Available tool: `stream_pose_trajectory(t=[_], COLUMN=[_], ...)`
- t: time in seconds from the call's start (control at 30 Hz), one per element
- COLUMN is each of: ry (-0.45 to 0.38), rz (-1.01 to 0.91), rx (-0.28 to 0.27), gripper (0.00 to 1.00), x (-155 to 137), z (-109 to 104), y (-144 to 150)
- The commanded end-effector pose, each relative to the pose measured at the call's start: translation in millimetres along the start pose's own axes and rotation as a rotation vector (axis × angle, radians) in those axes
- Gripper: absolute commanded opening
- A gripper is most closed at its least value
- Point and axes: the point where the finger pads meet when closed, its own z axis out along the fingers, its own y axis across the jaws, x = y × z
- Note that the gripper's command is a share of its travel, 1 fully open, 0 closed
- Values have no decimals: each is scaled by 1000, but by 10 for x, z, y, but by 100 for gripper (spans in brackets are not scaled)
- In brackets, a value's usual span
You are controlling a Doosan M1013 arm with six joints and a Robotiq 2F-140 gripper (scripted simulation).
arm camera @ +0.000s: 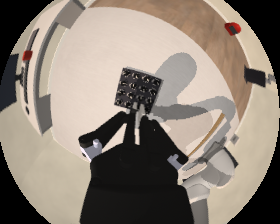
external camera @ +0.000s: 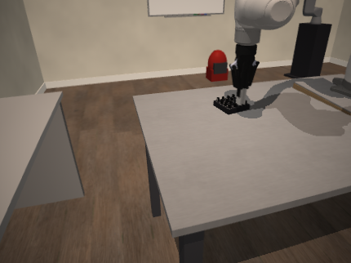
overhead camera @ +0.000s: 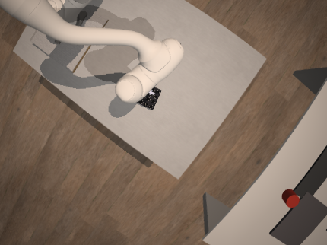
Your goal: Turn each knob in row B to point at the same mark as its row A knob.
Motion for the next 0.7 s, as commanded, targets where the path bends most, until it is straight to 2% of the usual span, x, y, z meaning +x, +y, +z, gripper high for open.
stream_pose_trajectory(t=[0.0, 0.03, 0.07, 0.67], ry=[0, 0, 0, 0], rz=[0, 0, 0, 0], rx=[0, 0, 0, 0], gripper=[5, 5, 12, 12], x=[0, 0, 0, 0], z=[-1, -1, -1, -1], y=[0, 0, 0, 0])
